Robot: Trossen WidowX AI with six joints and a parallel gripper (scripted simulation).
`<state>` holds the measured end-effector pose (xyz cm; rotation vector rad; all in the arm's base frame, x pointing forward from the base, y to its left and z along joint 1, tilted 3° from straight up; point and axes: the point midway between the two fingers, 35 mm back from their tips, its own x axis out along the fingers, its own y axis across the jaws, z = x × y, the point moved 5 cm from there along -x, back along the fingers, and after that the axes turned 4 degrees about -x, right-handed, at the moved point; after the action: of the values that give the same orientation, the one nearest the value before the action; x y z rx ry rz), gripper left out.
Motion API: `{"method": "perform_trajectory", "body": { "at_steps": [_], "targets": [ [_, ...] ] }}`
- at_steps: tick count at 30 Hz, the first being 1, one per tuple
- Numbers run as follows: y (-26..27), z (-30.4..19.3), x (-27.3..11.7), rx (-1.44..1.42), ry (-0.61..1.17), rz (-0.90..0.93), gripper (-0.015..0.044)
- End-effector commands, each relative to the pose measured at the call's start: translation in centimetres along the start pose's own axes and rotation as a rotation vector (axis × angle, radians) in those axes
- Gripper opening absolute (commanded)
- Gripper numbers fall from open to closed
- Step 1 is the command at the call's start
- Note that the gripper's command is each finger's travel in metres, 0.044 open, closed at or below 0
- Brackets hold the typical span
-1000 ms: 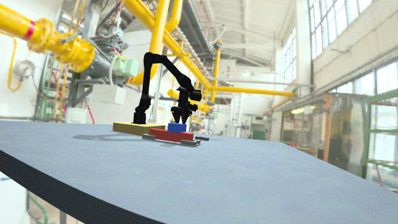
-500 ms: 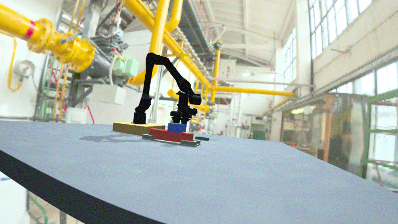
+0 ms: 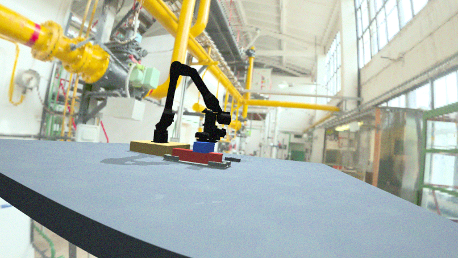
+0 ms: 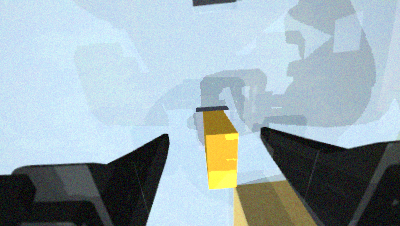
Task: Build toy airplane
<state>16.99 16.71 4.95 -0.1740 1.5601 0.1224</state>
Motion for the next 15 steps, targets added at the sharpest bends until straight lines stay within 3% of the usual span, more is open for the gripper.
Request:
{"method": "perform_trajectory", "body": {
  "at_steps": [1,11,15],
  "targets": [
    [0.01,0.02,0.09,-0.003,-0.001,0.002,0.0335],
    [0.01,0.02,0.09,-0.003,-0.001,0.002,0.0072],
    [0.01,0.02,0.09,-0.003,-0.001,0.002,0.0046]
  ]
}}
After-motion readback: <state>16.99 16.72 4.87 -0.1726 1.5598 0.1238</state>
